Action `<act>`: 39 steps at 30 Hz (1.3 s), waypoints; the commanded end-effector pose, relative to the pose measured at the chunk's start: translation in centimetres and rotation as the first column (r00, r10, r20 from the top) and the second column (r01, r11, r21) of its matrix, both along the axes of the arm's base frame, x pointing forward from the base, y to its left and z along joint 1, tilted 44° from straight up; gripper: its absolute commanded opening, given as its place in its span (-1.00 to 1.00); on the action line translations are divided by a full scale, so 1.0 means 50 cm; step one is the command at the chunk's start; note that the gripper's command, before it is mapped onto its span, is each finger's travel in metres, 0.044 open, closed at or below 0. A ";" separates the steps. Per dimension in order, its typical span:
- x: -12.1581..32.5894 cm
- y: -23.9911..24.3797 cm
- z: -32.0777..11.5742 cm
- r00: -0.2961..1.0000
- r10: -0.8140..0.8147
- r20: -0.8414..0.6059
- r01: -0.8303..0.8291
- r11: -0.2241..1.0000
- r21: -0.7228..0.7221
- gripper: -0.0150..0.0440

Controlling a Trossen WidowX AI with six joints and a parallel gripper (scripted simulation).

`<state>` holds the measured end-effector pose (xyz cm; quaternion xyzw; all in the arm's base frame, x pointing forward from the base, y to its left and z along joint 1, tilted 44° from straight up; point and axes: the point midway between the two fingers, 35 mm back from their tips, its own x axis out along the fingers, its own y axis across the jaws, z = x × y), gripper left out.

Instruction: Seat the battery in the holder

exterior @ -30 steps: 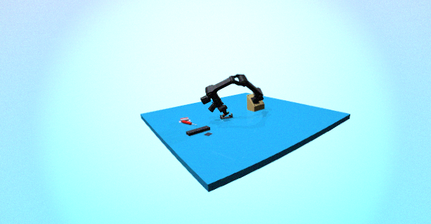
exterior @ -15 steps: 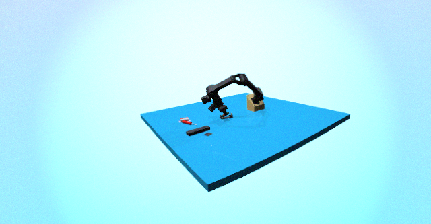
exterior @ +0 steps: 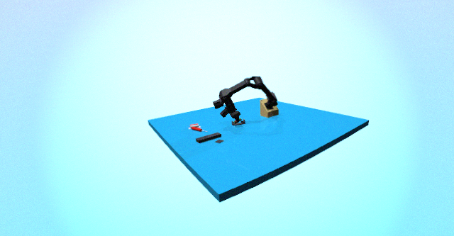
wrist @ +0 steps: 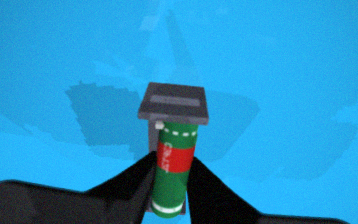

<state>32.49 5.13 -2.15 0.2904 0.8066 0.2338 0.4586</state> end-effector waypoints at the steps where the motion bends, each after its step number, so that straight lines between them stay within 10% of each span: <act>1: 0.007 0.001 -0.001 0.999 -0.015 0.028 0.015 1.000 -0.006 -0.27; 39: -0.005 0.009 -0.006 0.984 -0.091 0.156 0.100 0.994 -0.047 -0.27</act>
